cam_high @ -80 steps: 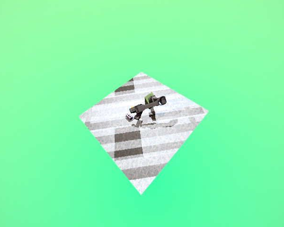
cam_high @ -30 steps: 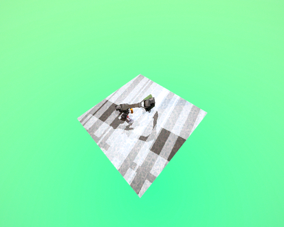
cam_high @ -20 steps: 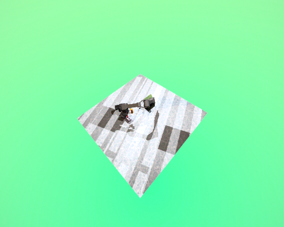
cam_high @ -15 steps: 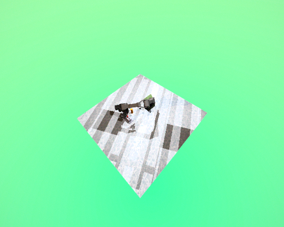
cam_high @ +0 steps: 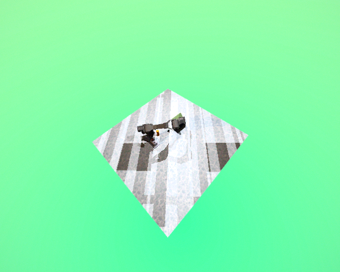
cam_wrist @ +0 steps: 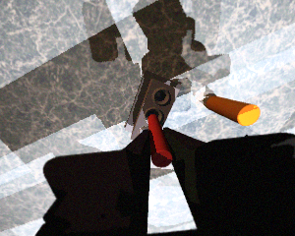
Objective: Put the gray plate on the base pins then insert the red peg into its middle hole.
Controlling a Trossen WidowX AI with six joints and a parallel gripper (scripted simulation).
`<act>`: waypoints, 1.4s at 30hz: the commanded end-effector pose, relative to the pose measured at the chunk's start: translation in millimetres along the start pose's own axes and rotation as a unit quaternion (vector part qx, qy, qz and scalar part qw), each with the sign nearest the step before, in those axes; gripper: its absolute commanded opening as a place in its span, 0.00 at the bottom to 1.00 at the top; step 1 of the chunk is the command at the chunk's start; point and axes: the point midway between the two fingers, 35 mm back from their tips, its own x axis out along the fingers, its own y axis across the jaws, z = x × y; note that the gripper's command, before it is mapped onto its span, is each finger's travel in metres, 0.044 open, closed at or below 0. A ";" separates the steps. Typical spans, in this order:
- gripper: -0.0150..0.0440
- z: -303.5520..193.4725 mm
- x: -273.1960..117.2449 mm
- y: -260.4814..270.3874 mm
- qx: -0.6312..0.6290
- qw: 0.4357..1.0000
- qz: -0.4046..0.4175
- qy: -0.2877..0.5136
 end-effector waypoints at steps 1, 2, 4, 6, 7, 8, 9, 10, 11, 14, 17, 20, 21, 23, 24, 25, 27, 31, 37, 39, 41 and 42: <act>0.25 0.3 0.1 -1.0 -0.001 1.000 -0.003 0.000; 0.25 0.3 0.1 -1.0 -0.001 1.000 -0.003 0.000; 0.25 0.2 0.1 -0.8 -0.001 1.000 -0.002 0.000; 0.25 0.1 0.0 -0.3 0.000 1.000 -0.001 0.000; 0.25 0.0 0.0 0.0 0.000 1.000 0.000 0.000; 0.25 0.0 0.0 0.0 0.000 1.000 0.000 0.000; 0.25 0.0 0.0 0.0 0.000 1.000 0.000 0.000; 0.25 0.0 0.0 0.0 0.000 1.000 0.000 0.000; 0.25 0.0 0.3 0.0 0.000 1.000 0.000 0.000; 0.25 0.1 2.5 -0.3 0.000 1.000 0.000 0.000; 0.25 0.2 6.4 -0.7 0.000 1.000 -0.001 0.000; 0.25 0.3 11.0 -1.3 -0.001 1.000 -0.002 0.000; 0.25 0.2 12.6 -1.6 -0.001 1.000 -0.002 0.000; 0.25 0.2 15.7 -2.0 -0.001 1.000 -0.002 0.000; 0.25 0.1 16.9 -2.1 -0.001 1.000 -0.003 0.000; 0.25 0.1 17.6 -2.0 -0.001 1.000 -0.003 0.000; 0.25 0.1 17.7 -1.9 -0.001 1.000 -0.003 0.000; 0.25 0.4 14.7 -1.8 -0.003 1.000 -0.004 -0.002; 0.25 0.4 14.7 -1.8 -0.003 1.000 -0.004 -0.002; 0.25 0.4 14.7 -1.8 -0.003 1.000 -0.004 -0.002; 0.25 0.4 14.8 -1.8 -0.003 1.000 -0.004 -0.002; 0.25 0.3 15.2 -1.6 -0.003 1.000 -0.004 -0.002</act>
